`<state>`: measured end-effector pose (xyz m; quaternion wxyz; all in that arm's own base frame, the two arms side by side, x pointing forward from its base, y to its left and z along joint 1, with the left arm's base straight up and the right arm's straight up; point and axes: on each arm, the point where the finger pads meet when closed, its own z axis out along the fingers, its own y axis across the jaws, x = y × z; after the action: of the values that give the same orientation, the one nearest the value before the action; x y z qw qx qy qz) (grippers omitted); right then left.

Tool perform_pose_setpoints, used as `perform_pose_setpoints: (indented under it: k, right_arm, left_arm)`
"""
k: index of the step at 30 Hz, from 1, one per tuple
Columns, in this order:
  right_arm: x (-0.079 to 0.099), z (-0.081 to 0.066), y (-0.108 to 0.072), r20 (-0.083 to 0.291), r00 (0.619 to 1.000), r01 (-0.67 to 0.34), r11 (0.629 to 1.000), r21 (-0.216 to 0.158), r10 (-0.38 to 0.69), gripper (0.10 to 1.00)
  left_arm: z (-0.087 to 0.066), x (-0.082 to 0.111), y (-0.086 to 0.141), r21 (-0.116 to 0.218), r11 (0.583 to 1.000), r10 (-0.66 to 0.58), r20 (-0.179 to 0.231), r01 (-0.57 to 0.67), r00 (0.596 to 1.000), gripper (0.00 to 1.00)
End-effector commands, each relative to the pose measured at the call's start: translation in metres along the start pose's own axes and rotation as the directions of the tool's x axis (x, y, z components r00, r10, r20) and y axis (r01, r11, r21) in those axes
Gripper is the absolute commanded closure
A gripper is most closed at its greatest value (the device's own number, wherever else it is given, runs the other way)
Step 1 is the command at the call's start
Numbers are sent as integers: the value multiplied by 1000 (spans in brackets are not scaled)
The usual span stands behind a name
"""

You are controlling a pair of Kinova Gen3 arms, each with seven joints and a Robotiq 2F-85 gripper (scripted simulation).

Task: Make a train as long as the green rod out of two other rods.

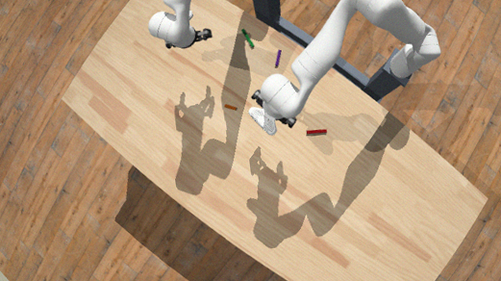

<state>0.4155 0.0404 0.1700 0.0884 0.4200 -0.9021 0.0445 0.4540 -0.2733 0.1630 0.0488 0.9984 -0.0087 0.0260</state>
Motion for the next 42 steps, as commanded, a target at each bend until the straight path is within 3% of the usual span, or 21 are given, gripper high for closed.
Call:
perform_pose_setpoints:
  k: [1, 8, 10, 11, 15, 20, 25, 27, 28, 42]
  right_arm:
    - [13, 1, -15, 7, 998, -69, 998, -10, 69, 99]
    - [39, 5, -39, 13, 981, -192, 981, -29, 193, 99]
    - [39, 5, -39, 13, 981, -192, 981, -29, 193, 99]
    - [50, 7, -48, 14, 970, -242, 970, -37, 242, 99]
    - [64, 9, -59, 16, 954, -300, 953, -46, 301, 99]
    - [85, 13, -73, 16, 923, -382, 922, -60, 384, 99]
    - [106, 16, -86, 16, 886, -462, 884, -73, 464, 99]
    - [106, 16, -86, 16, 886, -462, 884, -73, 464, 99]
    - [119, 18, -93, 15, 862, -505, 860, -80, 507, 99]
    - [181, 28, -119, 6, 719, -690, 715, -112, 695, 99]
  left_arm:
    - [22, -59, 28, 11, 1000, -17, 3, 17, 1000, 1]
    - [48, -145, 41, 41, 999, -28, 30, 27, 999, 1]
    - [48, -145, 41, 41, 999, -28, 30, 27, 999, 1]
    - [51, -159, 41, 46, 999, -30, 33, 28, 999, 1]
    - [61, -205, 38, 67, 997, -32, 42, 29, 999, 1]
    - [68, -242, 30, 86, 996, -33, 47, 28, 998, 1]
    - [71, -259, 25, 95, 995, -32, 49, 27, 998, 1]
    - [71, -259, 25, 95, 995, -32, 49, 27, 998, 1]
    - [71, -260, 25, 96, 995, -32, 49, 27, 998, 1]
    - [72, -262, 24, 97, 995, -32, 49, 27, 998, 1]
